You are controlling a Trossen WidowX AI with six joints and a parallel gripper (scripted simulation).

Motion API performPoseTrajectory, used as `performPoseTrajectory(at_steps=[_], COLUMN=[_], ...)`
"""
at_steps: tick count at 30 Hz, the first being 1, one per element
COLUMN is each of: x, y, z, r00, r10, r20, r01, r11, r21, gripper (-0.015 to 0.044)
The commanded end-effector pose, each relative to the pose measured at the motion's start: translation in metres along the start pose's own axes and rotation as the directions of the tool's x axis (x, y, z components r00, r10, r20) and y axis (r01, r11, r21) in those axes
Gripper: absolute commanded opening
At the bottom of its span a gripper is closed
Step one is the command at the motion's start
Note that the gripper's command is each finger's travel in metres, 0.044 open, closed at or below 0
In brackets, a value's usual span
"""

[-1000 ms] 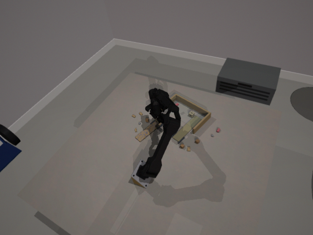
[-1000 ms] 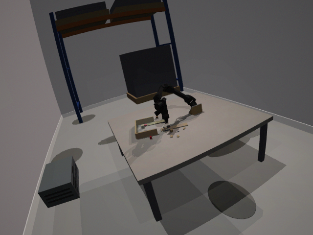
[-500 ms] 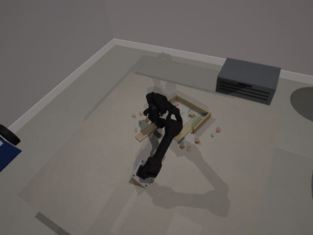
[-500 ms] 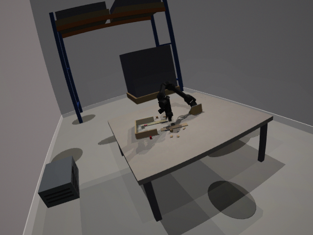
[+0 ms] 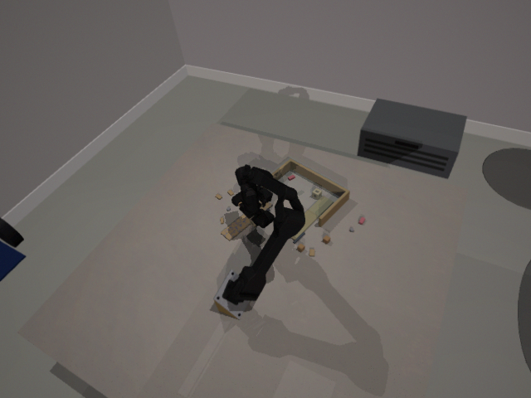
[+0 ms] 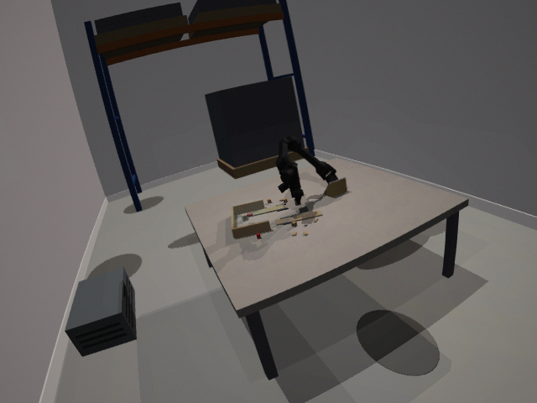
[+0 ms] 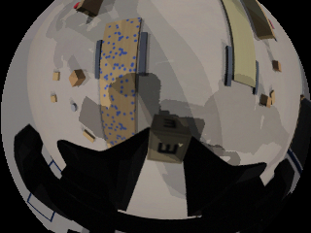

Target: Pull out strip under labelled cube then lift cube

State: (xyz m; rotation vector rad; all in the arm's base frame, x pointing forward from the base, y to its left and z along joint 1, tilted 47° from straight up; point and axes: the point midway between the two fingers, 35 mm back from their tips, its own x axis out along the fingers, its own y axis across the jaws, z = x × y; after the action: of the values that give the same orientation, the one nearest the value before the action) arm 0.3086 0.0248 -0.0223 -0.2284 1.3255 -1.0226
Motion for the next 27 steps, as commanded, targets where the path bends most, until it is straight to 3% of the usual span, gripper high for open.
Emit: performPoseTrajectory(at_steps=[1,8,27], x=[-0.004,-0.036,-0.037], y=[-0.003,-0.003,-0.003], z=[-0.004,-0.005,-0.005], r00=[1.0,1.0,1.0], r10=[0.007,0.007,0.007], r20=[0.0,-0.001,-0.001], r01=[-0.007,-0.007,-0.007], r11=[1.0,1.0,1.0], r21=[0.005,0.005,0.005], gripper=[0.0,0.0,0.0])
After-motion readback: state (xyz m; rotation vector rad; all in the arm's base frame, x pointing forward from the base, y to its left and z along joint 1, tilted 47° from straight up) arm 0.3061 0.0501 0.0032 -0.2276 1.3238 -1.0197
